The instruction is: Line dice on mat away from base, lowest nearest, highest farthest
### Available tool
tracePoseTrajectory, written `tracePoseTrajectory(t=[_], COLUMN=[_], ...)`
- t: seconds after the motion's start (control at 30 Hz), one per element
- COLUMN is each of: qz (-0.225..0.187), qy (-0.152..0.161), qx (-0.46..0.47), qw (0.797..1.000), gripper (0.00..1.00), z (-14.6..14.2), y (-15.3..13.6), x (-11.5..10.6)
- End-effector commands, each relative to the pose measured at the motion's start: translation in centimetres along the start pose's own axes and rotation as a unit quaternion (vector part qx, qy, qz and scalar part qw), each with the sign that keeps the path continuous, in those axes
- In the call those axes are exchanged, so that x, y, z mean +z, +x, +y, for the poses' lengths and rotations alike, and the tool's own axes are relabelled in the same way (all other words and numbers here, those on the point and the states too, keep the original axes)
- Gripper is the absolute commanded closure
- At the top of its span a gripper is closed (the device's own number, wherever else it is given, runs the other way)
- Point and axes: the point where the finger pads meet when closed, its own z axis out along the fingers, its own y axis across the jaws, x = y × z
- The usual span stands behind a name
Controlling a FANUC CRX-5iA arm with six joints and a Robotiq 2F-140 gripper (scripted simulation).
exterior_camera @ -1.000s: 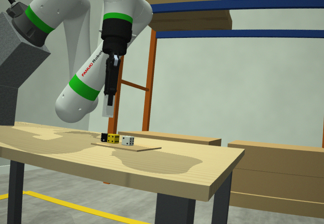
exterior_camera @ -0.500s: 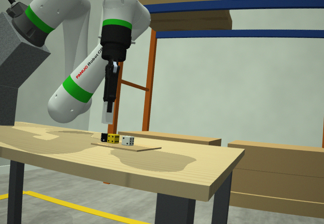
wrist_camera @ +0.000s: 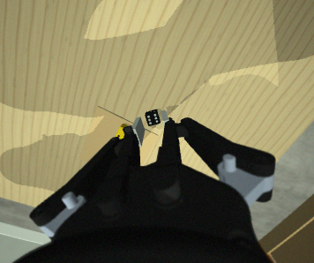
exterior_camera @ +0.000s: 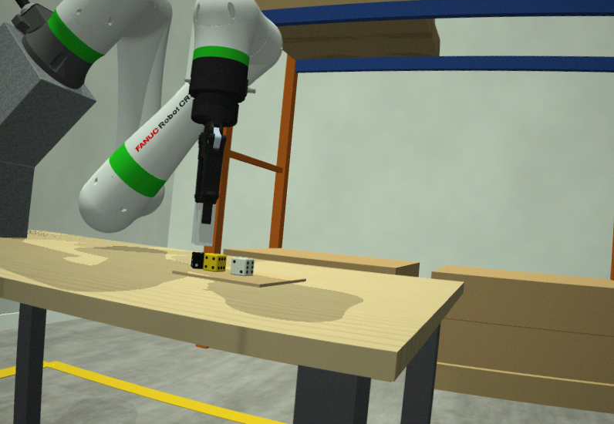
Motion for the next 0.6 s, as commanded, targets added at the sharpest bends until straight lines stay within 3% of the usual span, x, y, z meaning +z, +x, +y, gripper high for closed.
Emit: tracePoseTrajectory(t=[0.0,0.57], qz=[0.000,0.000], qy=[0.000,0.000], qx=[0.000,0.000], qw=[1.000,1.000], gripper=[0.75,0.75], z=[0.00,0.01], y=[0.00,0.00], x=[0.22,0.41])
